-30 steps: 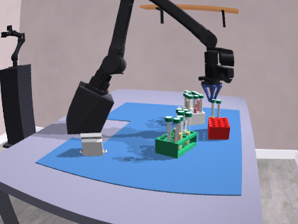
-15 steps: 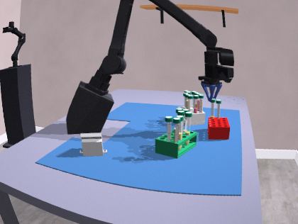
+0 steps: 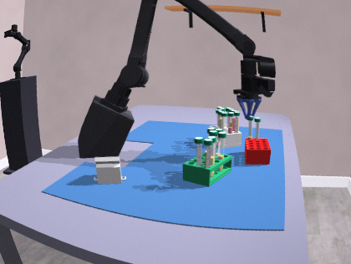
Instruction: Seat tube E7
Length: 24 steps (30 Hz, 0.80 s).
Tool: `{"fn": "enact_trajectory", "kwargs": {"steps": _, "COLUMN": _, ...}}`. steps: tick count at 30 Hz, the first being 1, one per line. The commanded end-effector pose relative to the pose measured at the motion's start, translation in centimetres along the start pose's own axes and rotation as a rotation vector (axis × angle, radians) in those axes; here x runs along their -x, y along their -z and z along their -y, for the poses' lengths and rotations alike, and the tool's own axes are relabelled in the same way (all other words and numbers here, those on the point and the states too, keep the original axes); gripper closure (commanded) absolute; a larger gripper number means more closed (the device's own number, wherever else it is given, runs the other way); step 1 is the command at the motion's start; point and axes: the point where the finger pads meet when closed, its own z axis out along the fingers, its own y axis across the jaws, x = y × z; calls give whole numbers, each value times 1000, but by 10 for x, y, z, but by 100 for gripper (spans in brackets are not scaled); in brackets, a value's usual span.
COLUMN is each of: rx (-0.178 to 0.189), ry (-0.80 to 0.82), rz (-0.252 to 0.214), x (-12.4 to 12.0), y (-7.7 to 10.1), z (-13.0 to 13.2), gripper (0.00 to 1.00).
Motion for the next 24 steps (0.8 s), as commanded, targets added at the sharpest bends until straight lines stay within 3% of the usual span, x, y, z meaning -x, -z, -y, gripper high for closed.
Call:
{"fn": "enact_trajectory", "kwargs": {"steps": 1, "rx": 34, "ry": -3, "rz": 34, "x": 8, "y": 24, "z": -13, "gripper": 100}}
{"fn": "enact_trajectory", "kwargs": {"steps": 24, "rx": 46, "ry": 9, "rz": 41, "x": 10, "y": 38, "z": -25, "gripper": 100}}
